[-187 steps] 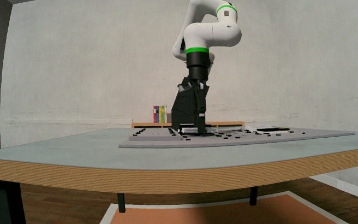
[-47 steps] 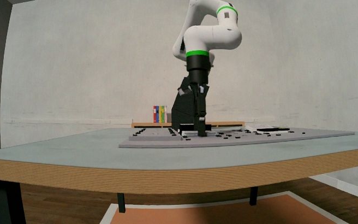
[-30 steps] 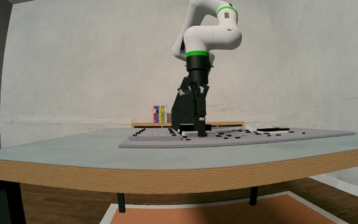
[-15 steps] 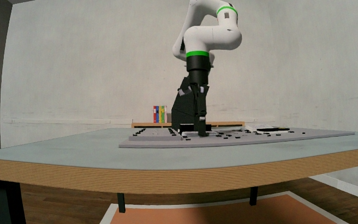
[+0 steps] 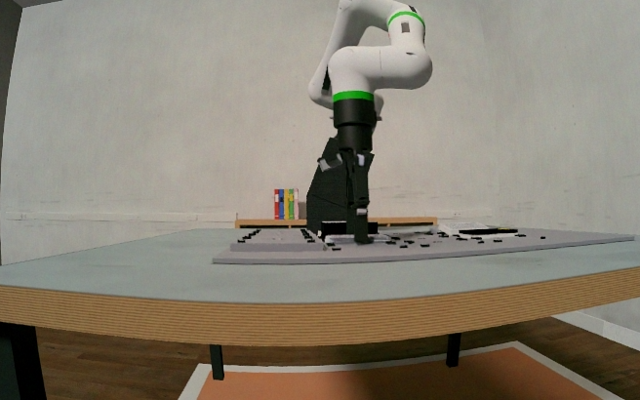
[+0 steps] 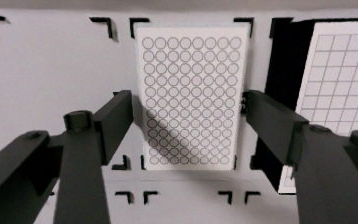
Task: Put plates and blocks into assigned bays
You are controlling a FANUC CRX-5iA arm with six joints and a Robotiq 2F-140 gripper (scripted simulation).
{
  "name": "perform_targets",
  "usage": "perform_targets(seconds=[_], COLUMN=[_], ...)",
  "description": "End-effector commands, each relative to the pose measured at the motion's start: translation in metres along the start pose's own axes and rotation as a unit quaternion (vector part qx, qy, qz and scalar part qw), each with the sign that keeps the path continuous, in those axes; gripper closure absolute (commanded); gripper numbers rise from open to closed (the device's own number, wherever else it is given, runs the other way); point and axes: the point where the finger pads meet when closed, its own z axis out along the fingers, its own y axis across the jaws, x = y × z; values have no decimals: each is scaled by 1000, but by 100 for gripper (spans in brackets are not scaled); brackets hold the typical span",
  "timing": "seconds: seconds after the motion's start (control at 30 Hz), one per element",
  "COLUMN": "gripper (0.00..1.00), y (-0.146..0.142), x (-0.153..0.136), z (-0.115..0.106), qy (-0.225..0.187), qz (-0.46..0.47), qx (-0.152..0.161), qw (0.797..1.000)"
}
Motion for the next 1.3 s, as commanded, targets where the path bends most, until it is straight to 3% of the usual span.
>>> perform_targets(seconds=[0.0,0.27,1.27], gripper=[30,30,30], y=[-1,-1,-1], x=[0,0,0], z=[-1,-1,-36], qy=[0,0,0], qz=[0,0,0], qx=[1,1,1], qw=[1000,1000,1000])
